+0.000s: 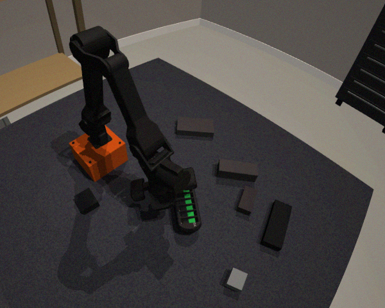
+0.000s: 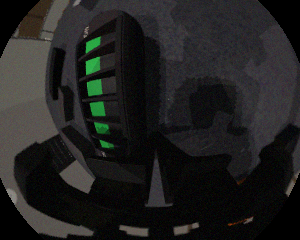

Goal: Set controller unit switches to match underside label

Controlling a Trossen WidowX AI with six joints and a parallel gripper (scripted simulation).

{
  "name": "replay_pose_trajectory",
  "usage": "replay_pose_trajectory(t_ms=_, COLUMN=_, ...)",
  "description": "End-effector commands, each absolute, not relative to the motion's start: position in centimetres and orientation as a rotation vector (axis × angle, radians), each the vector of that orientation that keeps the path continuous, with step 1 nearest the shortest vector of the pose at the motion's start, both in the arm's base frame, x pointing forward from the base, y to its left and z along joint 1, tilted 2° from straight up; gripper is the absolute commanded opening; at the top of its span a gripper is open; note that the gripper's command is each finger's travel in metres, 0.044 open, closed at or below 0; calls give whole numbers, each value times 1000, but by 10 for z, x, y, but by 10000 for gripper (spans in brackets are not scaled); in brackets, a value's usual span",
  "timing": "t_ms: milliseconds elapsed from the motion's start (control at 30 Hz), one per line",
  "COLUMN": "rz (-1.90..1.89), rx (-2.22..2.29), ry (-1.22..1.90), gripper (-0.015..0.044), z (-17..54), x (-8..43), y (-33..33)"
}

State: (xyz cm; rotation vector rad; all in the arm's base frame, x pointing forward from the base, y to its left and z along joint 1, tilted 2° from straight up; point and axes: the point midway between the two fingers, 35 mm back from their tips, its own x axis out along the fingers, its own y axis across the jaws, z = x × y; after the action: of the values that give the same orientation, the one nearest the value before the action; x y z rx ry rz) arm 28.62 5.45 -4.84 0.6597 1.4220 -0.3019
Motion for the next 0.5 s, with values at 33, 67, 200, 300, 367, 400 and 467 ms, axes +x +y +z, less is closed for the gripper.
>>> replay_pose_trajectory(t_ms=33, rz=-267, rx=667, ry=1410, gripper=0, z=-47, x=293, y=64)
replay_pose_trajectory(t_ms=67, rz=-267, rx=667, ry=1410, gripper=0, z=-47, x=293, y=64)
replay_pose_trajectory(t_ms=200, rz=-267, rx=667, ry=1410, gripper=0, z=-47, x=293, y=64)
replay_pose_trajectory(t_ms=300, rz=-301, rx=660, ry=1422, gripper=0, z=-47, x=286, y=54)
replay_pose_trajectory(t_ms=367, rz=-292, rx=661, ry=1419, gripper=0, z=-32, x=286, y=52)
replay_pose_trajectory(t_ms=400, rz=-285, rx=663, ry=1416, gripper=0, z=-21, x=285, y=50)
replay_pose_trajectory(t_ms=467, rz=-272, rx=665, ry=1411, gripper=0, z=0, x=282, y=47)
